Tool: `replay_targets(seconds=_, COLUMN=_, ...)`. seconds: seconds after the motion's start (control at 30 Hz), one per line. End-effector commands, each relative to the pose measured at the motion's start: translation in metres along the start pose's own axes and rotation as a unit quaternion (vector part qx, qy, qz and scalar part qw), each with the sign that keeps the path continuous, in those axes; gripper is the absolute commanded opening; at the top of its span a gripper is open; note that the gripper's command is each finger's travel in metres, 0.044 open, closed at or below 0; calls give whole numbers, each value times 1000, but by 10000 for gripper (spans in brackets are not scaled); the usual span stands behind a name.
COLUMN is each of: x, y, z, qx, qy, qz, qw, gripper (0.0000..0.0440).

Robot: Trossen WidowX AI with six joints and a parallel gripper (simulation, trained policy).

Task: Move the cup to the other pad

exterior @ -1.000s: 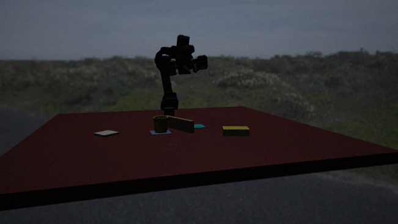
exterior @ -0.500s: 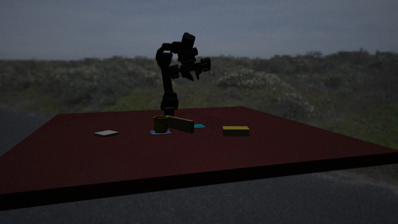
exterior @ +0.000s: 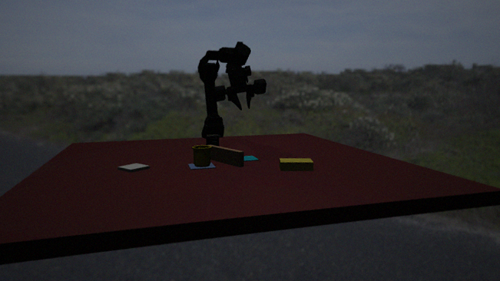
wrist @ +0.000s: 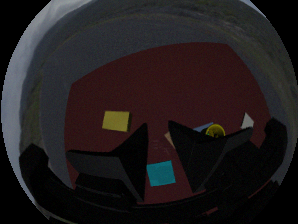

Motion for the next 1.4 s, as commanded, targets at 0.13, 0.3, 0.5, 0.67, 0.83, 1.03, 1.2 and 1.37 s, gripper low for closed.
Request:
replay_targets(seconds=0.13, x=-3, y=-1, z=7, qx=57, qy=-15, qz=-3, qw=998, gripper=129)
replay_targets(seconds=0.3, x=-7, y=-3, z=11, qx=96, qy=-24, qz=-8, qw=995, gripper=134)
replay_targets(seconds=0.5, x=-13, y=-5, z=15, qx=143, qy=-35, qz=-17, qw=989, gripper=135)
replay_targets(seconds=0.67, x=-19, y=-7, z=19, qx=182, qy=-43, qz=-26, qw=982, gripper=128)
replay_targets(seconds=0.83, x=-28, y=-11, z=24, qx=221, qy=-49, qz=-37, qw=973, gripper=124)
replay_targets(seconds=1.03, x=-40, y=-16, z=30, qx=265, qy=-54, qz=-49, qw=961, gripper=128)
replay_targets(seconds=1.2, x=-50, y=-21, z=35, qx=298, qy=-57, qz=-58, qw=951, gripper=130)
replay_targets(seconds=1.37, x=-60, y=-26, z=41, qx=325, qy=-59, qz=-63, qw=942, gripper=129)
Point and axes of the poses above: the point midway between the two fingers, 35 mm back from their tips, its own z axis out along the fingers, its own x axis across the jaws, y = z × x, the point moved 6 cm from there along -z, back along the fingers, and after that the axes turned 10 degrees about -z, right-handed, at the moved point
